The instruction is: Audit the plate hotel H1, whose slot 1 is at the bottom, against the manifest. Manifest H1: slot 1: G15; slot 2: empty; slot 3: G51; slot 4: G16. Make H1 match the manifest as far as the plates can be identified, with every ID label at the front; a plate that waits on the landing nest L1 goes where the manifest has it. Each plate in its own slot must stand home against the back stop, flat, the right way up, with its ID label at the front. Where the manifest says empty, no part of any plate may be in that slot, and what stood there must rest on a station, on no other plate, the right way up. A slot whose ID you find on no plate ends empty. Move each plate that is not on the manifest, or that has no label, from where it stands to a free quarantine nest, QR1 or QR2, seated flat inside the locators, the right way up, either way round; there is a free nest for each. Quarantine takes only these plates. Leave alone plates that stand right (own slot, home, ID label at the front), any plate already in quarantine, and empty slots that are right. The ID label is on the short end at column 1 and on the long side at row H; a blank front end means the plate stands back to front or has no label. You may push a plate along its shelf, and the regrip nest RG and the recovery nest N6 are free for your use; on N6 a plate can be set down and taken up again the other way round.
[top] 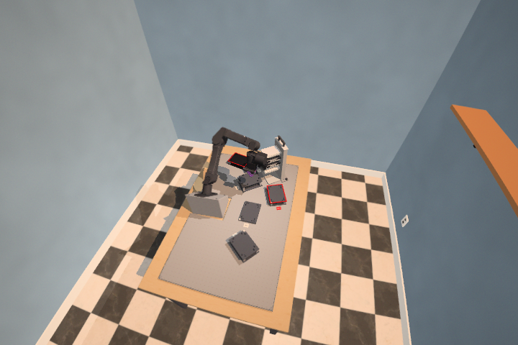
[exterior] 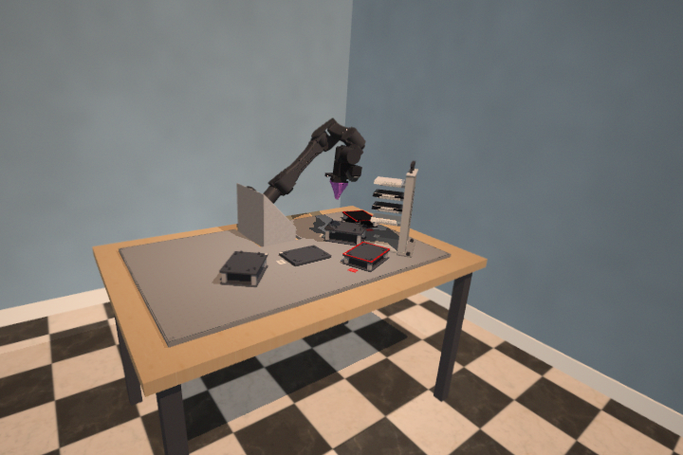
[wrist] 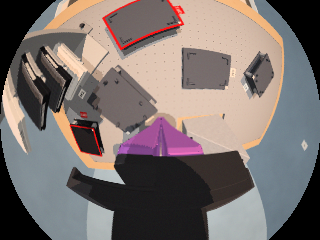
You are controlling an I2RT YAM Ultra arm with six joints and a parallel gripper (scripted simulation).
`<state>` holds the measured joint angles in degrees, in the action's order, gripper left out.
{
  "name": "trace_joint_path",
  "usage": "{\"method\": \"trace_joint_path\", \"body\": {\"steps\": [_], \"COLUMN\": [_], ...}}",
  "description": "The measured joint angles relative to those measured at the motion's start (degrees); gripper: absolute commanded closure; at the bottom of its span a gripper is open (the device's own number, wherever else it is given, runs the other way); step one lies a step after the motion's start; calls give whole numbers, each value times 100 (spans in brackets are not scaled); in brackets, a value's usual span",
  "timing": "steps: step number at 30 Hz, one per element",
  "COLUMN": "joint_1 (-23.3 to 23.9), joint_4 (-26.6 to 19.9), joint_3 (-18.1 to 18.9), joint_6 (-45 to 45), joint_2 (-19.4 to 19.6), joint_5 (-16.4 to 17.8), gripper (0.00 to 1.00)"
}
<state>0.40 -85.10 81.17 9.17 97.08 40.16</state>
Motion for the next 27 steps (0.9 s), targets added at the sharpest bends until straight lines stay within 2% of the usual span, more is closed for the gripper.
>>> {"method": "trace_joint_path", "body": {"steps": [27], "joint_1": [997], "joint_4": [122], "joint_3": [203], "joint_6": [1368], "joint_2": [1228], "joint_5": [-144], "gripper": [100]}}
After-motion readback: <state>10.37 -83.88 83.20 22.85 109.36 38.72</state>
